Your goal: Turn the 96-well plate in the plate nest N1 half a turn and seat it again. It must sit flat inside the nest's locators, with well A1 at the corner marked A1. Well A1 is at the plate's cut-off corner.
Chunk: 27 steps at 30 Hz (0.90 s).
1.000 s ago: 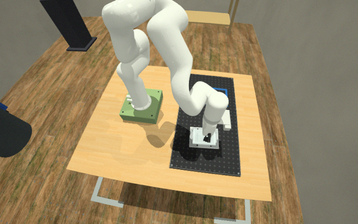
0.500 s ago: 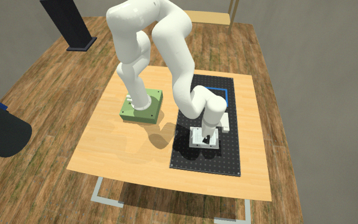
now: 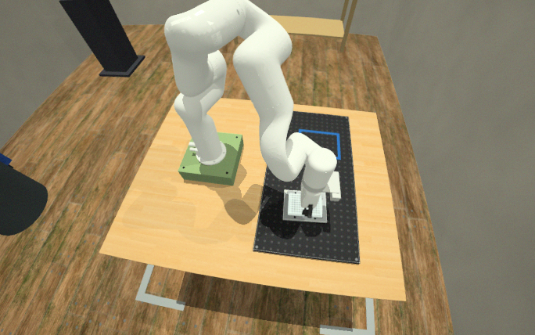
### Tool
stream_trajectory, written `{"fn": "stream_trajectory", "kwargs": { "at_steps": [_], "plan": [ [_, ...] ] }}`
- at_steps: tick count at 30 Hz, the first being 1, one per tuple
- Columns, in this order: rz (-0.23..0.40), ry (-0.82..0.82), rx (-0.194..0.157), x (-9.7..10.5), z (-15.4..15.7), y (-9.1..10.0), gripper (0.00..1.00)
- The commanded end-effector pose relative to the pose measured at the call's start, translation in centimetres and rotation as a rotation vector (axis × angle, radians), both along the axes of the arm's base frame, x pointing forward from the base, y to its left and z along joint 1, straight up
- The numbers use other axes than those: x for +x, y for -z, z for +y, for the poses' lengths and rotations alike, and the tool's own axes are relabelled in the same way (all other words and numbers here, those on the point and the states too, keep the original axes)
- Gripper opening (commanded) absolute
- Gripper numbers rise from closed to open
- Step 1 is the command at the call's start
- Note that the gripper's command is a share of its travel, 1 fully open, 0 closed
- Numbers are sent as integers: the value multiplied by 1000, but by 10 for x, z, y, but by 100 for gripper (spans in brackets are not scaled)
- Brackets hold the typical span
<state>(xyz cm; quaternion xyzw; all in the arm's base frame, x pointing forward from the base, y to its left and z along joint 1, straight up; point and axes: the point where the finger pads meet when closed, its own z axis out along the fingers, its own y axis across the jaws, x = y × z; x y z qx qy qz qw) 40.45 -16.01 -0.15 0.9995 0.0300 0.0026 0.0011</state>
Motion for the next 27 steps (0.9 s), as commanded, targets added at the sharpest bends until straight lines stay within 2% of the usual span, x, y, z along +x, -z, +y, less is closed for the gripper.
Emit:
{"fn": "stream_trajectory", "kwargs": {
  "at_steps": [1,27],
  "plan": [
    [-5,0,1,2,-1,0,100],
    [-5,0,1,2,-1,10,100]
  ]
}}
